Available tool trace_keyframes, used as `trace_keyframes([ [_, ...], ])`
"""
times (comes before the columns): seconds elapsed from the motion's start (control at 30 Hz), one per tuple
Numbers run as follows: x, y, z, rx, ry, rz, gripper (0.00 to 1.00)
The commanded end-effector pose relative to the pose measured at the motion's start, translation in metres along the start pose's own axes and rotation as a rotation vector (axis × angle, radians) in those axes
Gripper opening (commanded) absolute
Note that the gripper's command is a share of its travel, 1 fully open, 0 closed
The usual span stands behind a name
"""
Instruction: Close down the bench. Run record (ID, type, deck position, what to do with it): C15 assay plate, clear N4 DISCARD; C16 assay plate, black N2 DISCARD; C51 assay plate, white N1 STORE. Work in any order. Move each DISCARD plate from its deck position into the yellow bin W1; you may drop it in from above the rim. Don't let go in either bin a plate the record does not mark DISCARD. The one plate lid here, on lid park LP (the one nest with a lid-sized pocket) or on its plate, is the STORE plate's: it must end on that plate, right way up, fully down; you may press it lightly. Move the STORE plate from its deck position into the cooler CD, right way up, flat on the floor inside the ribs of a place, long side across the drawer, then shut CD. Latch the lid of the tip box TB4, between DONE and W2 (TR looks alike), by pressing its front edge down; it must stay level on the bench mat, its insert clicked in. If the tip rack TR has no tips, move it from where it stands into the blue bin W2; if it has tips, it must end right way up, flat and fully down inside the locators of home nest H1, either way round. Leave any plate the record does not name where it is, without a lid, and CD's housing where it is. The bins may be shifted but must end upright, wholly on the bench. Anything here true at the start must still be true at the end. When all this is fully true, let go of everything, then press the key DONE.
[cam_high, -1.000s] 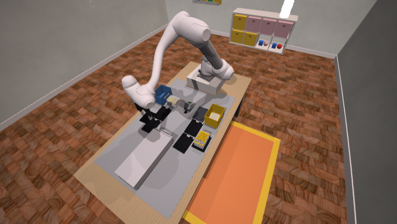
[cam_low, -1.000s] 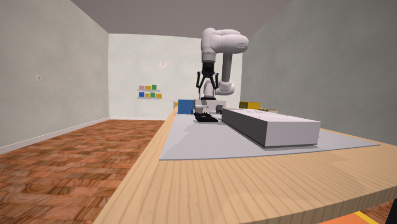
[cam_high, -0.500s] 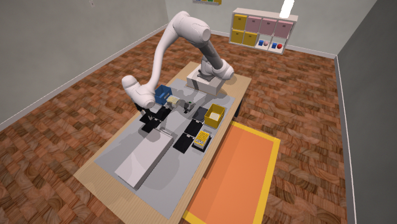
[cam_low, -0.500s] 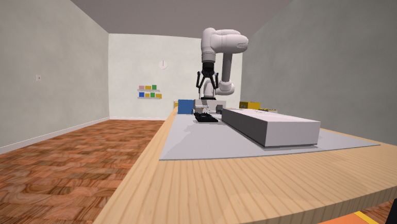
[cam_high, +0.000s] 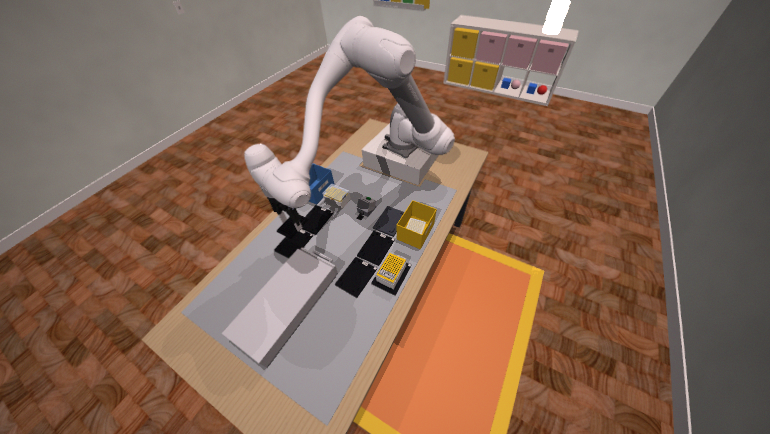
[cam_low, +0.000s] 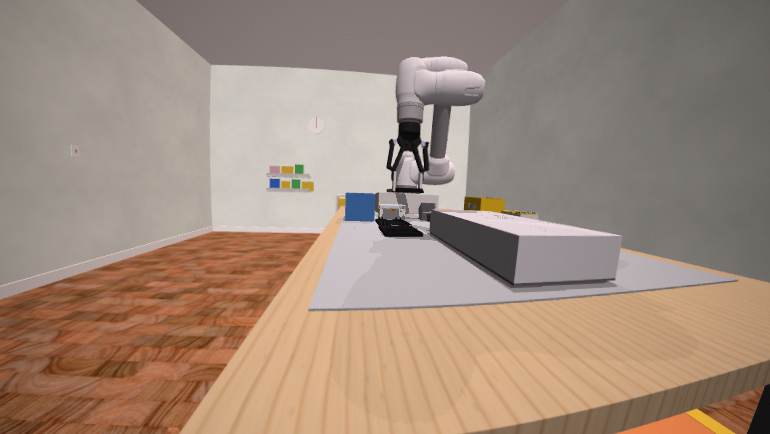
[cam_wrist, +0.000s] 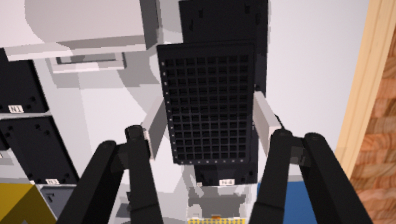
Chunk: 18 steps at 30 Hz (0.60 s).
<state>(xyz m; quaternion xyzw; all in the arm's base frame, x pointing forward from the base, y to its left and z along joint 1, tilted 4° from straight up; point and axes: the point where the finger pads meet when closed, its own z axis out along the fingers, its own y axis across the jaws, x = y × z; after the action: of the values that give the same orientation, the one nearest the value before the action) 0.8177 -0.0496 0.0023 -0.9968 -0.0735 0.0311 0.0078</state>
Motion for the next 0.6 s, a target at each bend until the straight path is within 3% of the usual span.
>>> trace_keyframes([
  [0.0, -0.003, -0.009, -0.001, 0.001, 0.004, 0.0, 0.0],
  [0.57, -0.026, -0.042, 0.0, 0.001, 0.004, 0.0, 0.0],
])
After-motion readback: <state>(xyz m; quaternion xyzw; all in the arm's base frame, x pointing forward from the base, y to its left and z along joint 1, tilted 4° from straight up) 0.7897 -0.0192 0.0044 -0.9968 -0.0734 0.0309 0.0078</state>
